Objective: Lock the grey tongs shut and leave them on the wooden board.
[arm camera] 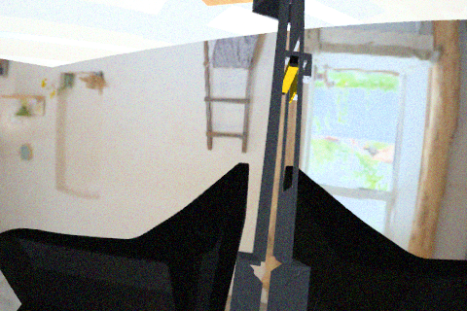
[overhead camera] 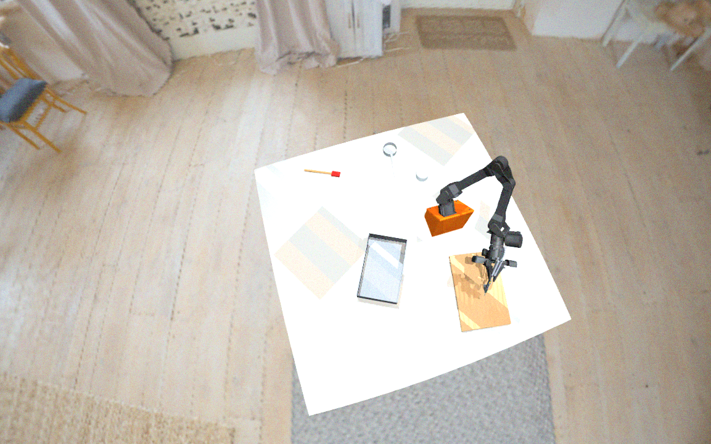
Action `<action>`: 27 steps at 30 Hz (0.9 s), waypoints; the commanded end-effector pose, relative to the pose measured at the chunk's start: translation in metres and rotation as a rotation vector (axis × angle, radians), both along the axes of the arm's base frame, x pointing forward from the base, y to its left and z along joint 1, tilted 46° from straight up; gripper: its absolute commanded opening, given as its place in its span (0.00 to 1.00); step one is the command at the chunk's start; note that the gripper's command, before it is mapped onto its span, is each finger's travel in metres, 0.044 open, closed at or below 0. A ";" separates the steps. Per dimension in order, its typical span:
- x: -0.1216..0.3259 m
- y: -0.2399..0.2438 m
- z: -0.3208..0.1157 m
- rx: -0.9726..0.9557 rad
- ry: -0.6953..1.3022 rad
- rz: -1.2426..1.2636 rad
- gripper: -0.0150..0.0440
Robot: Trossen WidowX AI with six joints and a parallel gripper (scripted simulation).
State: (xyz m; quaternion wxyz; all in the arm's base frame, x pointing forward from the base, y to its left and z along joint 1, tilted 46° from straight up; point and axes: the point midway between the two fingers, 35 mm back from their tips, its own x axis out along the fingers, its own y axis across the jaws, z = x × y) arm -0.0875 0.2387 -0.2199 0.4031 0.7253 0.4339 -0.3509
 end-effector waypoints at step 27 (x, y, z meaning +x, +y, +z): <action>0.003 0.015 -0.003 -0.040 0.019 -0.052 0.00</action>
